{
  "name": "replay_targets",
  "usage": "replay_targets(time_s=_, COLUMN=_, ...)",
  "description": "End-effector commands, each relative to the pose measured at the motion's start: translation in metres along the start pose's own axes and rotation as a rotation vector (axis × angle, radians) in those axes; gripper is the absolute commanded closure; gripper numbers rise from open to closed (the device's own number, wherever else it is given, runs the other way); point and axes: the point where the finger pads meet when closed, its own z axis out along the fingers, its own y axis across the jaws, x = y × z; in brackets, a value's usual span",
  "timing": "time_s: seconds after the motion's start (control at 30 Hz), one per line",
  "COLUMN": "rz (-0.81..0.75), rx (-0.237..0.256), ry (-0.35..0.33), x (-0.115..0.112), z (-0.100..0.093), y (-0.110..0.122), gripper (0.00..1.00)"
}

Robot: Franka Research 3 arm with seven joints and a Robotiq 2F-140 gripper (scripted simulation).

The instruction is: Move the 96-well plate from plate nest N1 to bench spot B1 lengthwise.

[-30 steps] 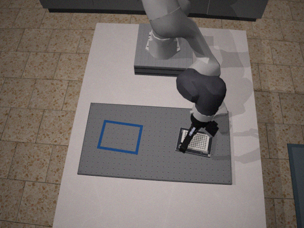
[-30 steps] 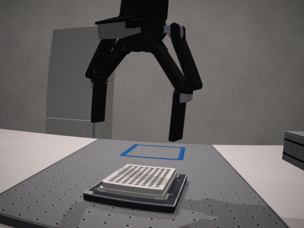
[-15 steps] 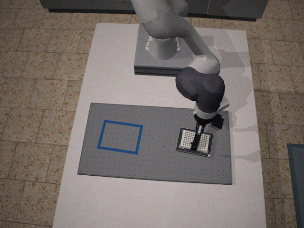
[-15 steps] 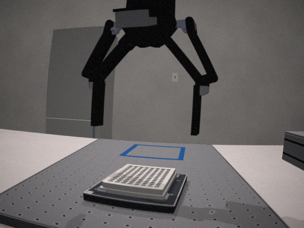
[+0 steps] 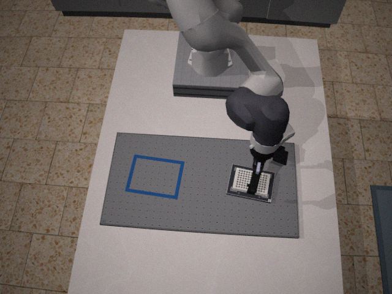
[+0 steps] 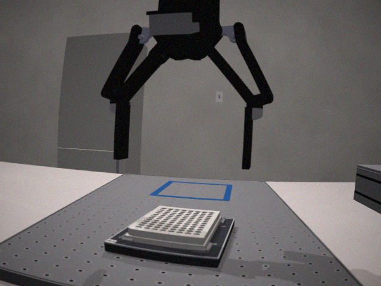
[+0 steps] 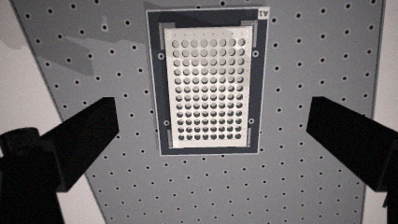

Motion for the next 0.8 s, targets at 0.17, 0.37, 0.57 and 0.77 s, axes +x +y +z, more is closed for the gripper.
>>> replay_targets(time_s=0.17, rz=-0.022, rx=0.001, ry=-0.004, x=-0.001, z=0.005, y=0.000, gripper=0.00)
replay_targets(time_s=0.37, rz=-0.022, rx=0.001, ry=-0.004, x=-0.001, z=0.015, y=0.000, gripper=0.00)
replay_targets(time_s=0.57, rz=-0.022, rx=0.001, ry=-0.004, x=-0.001, z=0.025, y=0.000, gripper=0.00)
replay_targets(time_s=0.77, rz=-0.022, rx=0.001, ry=-0.004, x=-0.001, z=0.032, y=0.000, gripper=0.00)
